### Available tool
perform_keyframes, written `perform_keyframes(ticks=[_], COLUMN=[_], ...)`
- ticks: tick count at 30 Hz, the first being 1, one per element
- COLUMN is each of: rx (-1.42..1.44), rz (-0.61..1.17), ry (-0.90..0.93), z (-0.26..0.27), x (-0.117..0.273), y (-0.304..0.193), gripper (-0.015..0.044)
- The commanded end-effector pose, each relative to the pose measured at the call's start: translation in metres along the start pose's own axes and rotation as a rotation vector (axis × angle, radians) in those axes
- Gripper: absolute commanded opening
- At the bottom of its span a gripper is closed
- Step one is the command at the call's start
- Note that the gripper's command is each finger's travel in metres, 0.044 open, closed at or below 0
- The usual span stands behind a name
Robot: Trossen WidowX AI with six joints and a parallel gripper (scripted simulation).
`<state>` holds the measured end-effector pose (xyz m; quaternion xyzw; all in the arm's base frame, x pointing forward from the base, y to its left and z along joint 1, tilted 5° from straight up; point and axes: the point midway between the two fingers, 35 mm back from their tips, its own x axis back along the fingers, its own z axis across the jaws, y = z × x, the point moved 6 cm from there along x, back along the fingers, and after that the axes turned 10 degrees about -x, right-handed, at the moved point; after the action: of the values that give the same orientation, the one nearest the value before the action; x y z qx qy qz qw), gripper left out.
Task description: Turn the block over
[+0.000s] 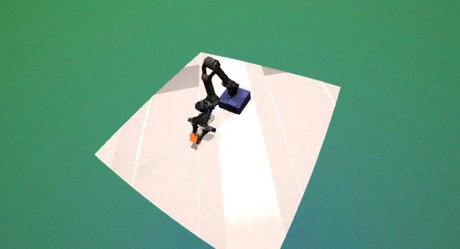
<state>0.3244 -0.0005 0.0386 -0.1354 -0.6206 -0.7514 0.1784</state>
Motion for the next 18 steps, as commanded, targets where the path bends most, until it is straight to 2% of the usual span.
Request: perform_keyframes(ticks=[1, 14, 18], rx=[0.003, 0.003, 0.003], rz=[-0.036, -0.038, -0.038], ry=[0.012, 0.012, 0.012], z=[0.0008, 0.0008, 0.0008], x=[0.0028, 0.0030, 0.0030], y=[0.0014, 0.0015, 0.0015], gripper=[0.0000, 0.0000, 0.0105])
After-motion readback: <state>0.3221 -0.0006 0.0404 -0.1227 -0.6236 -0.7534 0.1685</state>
